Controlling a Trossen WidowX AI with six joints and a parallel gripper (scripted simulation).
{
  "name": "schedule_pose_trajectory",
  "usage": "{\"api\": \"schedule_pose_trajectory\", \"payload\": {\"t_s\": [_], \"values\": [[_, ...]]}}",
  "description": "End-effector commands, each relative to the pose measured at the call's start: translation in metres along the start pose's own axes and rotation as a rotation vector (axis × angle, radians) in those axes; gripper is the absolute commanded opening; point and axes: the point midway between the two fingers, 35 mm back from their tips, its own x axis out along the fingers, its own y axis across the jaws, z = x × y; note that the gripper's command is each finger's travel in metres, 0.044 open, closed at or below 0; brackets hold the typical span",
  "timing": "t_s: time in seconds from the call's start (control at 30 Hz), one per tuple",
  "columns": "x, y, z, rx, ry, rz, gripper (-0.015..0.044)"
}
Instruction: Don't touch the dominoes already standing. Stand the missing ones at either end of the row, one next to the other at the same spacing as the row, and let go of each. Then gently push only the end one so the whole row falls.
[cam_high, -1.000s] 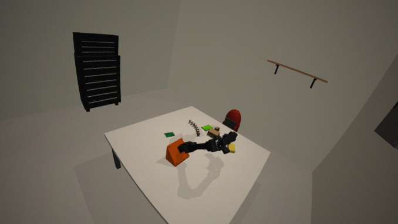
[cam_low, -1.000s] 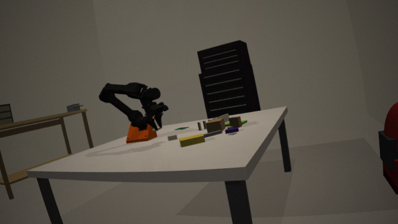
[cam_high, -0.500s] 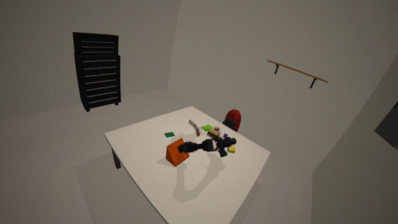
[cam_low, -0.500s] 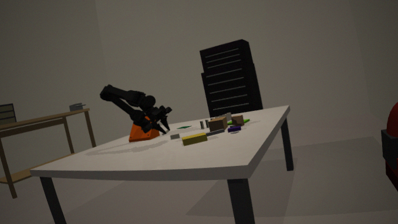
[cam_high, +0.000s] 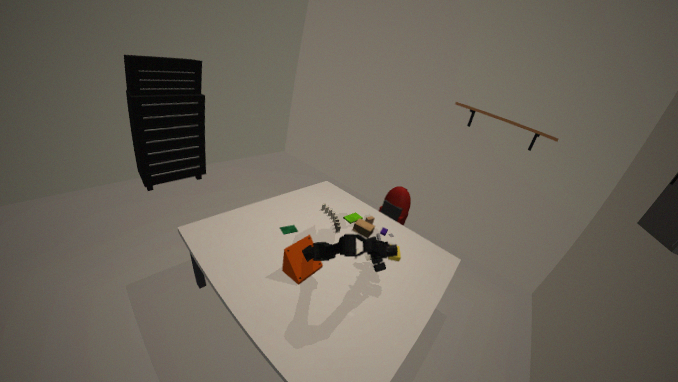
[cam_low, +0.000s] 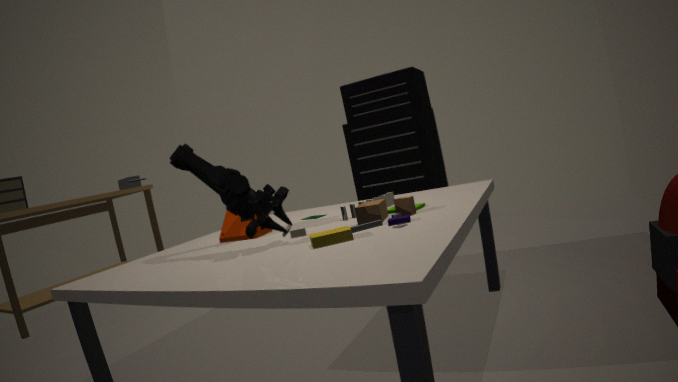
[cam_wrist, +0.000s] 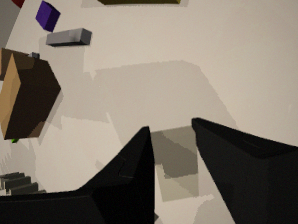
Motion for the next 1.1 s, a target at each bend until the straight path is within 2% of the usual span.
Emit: {"api": "schedule_pose_trajectory", "payload": {"t_s": [0.0,0.5,1.07], "values": [[-0.002,-0.003,0.001,-0.014,-0.072,0.016,0.0107],[-0.019,-0.017,0.005,-0.135,-0.395,0.024,0.0107],[-0.06,-0.018,-0.005,-0.407,-0.728,-0.055,0.0107]]}}
